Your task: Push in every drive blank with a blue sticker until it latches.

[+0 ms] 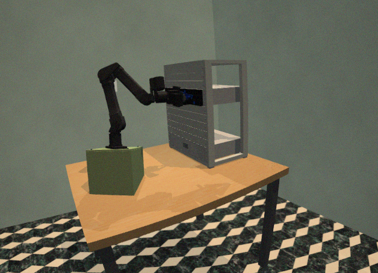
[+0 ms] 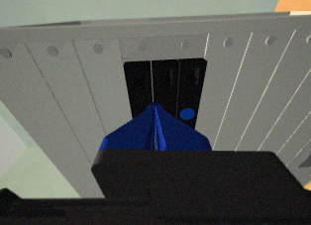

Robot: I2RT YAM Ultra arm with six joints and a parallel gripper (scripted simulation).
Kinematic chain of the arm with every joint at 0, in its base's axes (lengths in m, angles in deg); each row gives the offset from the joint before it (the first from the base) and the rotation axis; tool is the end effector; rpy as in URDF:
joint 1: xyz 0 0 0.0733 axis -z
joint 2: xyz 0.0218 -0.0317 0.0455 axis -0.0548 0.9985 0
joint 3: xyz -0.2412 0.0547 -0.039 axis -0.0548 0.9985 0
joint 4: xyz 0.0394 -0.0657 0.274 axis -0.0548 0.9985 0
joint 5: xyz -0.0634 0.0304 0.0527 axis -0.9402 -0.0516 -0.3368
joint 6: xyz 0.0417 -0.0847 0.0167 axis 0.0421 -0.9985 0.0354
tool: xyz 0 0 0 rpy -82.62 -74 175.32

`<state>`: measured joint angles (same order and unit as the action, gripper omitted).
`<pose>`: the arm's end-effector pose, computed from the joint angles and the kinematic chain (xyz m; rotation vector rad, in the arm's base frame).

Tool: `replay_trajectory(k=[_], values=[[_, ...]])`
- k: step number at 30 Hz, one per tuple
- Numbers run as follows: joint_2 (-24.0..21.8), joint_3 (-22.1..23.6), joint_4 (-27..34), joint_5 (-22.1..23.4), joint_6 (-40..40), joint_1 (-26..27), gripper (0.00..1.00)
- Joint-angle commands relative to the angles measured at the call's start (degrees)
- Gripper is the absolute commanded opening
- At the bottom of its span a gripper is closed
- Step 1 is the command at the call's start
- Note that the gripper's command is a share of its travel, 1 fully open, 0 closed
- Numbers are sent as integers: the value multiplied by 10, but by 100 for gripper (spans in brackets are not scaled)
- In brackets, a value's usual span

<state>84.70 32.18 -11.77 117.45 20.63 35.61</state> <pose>0.3045 -0.1416 0.2077 1.3519 0.9943 1.3955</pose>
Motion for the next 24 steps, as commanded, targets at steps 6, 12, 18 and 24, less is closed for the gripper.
replay_trajectory(k=[6,12,18,24], values=[[-112,69,5,63,12,68,0],[-171,98,24,110,22,115,0],[-180,80,24,117,19,122,0],[-181,80,19,117,18,122,0]])
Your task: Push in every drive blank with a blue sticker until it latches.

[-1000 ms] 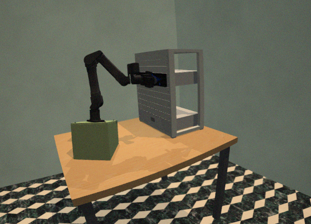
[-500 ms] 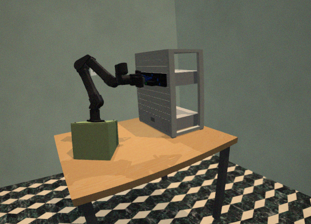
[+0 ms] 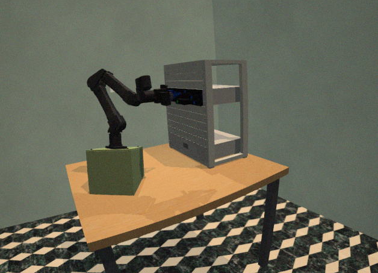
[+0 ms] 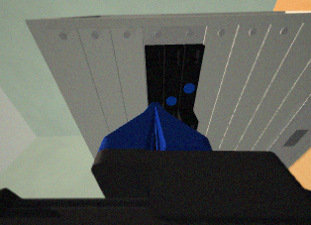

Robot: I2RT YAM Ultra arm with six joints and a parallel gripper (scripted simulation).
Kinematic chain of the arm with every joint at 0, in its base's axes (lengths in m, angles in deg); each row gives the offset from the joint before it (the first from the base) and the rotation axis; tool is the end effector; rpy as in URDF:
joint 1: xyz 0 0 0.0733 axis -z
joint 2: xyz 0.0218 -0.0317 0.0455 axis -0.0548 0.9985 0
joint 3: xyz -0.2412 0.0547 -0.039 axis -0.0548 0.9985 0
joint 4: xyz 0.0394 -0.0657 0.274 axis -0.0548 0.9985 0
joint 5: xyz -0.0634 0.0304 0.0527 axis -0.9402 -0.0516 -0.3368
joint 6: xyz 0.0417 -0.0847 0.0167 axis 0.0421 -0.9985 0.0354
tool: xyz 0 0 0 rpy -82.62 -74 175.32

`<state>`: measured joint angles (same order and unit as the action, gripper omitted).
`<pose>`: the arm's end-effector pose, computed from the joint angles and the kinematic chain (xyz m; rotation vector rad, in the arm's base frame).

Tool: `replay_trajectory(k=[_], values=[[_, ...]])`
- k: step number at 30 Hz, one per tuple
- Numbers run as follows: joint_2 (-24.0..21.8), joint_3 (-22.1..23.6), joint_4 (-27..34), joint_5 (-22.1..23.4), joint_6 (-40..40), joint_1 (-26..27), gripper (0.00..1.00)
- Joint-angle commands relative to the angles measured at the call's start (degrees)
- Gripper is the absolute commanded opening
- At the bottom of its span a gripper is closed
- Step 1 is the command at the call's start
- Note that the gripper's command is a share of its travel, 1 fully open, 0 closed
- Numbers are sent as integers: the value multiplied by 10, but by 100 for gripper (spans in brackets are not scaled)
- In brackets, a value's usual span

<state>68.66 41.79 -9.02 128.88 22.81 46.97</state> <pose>0.2393 -0.1492 0.2163 1.3054 0.9828 1.4061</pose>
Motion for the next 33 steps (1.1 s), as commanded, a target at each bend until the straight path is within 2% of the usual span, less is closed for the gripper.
replay_trajectory(k=[1,6,8,12,24,26,27,33], values=[[-21,-16,-8,2,-3,8,0],[-21,-16,-8,1,-3,8,0],[-22,9,-10,5,-2,10,0],[-32,21,-11,9,1,14,0],[-178,138,13,87,26,94,0],[-196,139,21,98,29,105,0],[-204,124,26,101,29,108,0],[-214,123,35,107,27,115,0]])
